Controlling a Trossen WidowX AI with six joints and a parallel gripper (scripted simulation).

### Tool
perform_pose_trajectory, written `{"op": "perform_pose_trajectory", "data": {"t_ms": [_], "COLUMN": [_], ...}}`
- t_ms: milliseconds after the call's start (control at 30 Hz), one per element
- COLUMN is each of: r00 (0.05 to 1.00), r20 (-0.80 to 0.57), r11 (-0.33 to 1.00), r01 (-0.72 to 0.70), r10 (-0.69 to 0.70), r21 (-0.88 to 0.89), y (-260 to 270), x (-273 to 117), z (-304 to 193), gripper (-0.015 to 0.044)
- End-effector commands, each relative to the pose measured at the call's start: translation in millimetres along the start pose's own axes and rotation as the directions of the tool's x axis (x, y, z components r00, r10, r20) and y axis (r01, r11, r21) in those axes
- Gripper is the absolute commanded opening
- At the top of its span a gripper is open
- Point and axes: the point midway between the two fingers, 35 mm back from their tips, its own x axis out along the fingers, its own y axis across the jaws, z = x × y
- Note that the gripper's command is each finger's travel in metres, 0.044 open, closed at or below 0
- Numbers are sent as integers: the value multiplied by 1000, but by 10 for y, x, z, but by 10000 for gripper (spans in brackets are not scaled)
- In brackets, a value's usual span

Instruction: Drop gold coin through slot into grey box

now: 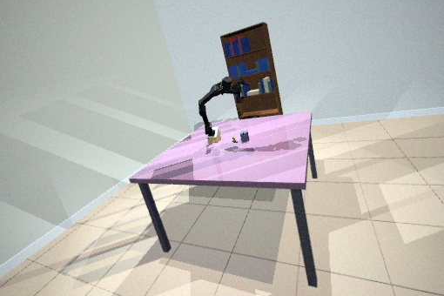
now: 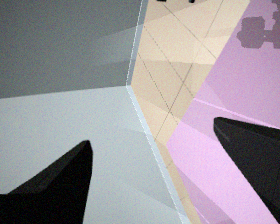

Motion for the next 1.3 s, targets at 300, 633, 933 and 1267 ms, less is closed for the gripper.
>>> {"op": "perform_pose_trajectory", "data": {"t_ms": [300, 633, 933, 1267], "r00": [901, 576, 287, 287], "r20": [-202, -259, -140, -139], "r11": [919, 625, 319, 319], "r01": [393, 759, 872, 872], "r10": [-383, -775, -948, -948], "r21": [12, -181, -371, -371], "y": [-926, -2153, -2989, -3300], "x": [288, -41, -654, -497], "z": [-1050, -2146, -2695, -2770], "gripper": [161, 161, 161, 161]}}
